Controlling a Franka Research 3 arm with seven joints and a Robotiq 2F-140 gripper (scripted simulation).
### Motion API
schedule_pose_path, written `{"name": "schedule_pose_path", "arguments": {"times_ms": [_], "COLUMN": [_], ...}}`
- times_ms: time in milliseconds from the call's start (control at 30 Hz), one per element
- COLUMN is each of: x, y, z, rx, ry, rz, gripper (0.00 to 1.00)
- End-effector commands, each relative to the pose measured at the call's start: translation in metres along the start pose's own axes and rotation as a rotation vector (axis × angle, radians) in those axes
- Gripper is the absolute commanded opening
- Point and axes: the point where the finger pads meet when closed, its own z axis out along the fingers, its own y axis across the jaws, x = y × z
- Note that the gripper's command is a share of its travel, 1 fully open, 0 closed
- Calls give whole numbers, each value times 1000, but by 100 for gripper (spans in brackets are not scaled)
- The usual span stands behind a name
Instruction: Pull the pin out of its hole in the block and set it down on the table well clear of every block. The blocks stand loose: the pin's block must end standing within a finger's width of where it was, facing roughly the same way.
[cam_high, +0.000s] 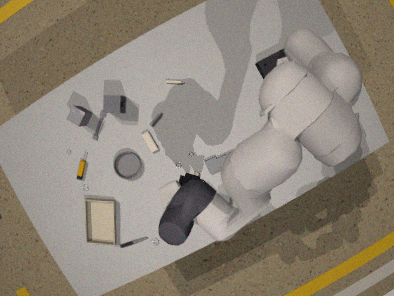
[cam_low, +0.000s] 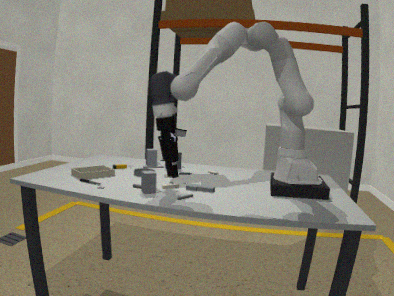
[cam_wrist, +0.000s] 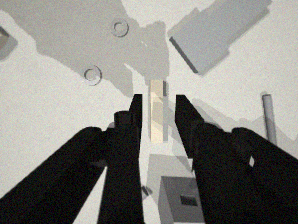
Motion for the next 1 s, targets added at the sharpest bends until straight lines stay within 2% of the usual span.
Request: {"name": "schedule_pose_path", "arguments": {"times_ms": [0,467,967], "x": [2,7,7], "y": [0,3,3], "z": [0,-29,-30], "rx": [0,0,-1], "ry": [6,7,6], "rz": [3,3,3], "gripper": [29,29,29]}}
